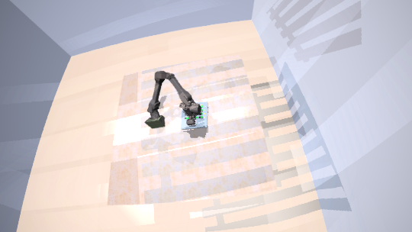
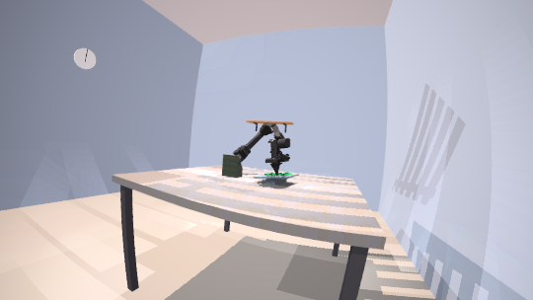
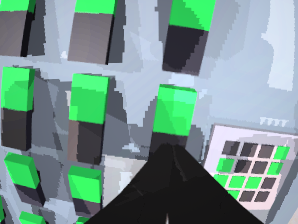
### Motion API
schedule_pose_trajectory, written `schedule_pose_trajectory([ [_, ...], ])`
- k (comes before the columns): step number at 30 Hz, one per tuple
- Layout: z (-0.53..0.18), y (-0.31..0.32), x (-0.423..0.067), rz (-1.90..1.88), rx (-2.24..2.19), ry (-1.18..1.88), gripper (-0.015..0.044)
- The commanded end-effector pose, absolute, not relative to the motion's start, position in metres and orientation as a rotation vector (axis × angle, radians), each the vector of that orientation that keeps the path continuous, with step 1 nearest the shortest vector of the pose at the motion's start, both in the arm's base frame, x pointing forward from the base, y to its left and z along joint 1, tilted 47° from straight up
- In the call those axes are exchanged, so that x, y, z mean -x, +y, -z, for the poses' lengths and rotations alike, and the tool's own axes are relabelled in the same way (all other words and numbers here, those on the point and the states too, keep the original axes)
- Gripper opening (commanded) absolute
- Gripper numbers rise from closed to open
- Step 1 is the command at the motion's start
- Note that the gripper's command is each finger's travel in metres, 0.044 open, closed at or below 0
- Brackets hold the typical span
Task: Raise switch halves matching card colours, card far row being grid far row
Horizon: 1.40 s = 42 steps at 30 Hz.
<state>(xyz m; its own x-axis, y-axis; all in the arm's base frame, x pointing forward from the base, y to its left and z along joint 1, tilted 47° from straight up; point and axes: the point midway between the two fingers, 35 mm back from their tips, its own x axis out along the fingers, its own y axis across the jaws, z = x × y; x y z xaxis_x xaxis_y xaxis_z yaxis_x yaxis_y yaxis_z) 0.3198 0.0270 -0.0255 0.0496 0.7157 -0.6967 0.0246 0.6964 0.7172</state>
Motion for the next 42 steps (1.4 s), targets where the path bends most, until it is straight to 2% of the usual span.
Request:
schedule_pose_trajectory([
  [1,0.026,0.029,-0.319,-0.590,-0.663,1.445,0.0000],
  [7,0.027,0.030,-0.319,-0.590,-0.663,1.445,0.0000],
  [13,-0.016,-0.017,-0.319,-0.597,-0.655,1.469,0.0000],
  [18,-0.019,-0.018,-0.319,-0.598,-0.656,1.470,0.0000],
  [30,-0.087,0.049,-0.246,-0.600,-0.661,1.475,0.0000],
  [38,-0.088,0.054,-0.242,-0.600,-0.662,1.474,0.0000],
  [42,-0.066,0.077,-0.242,-0.592,-0.668,1.452,0.0000],
])
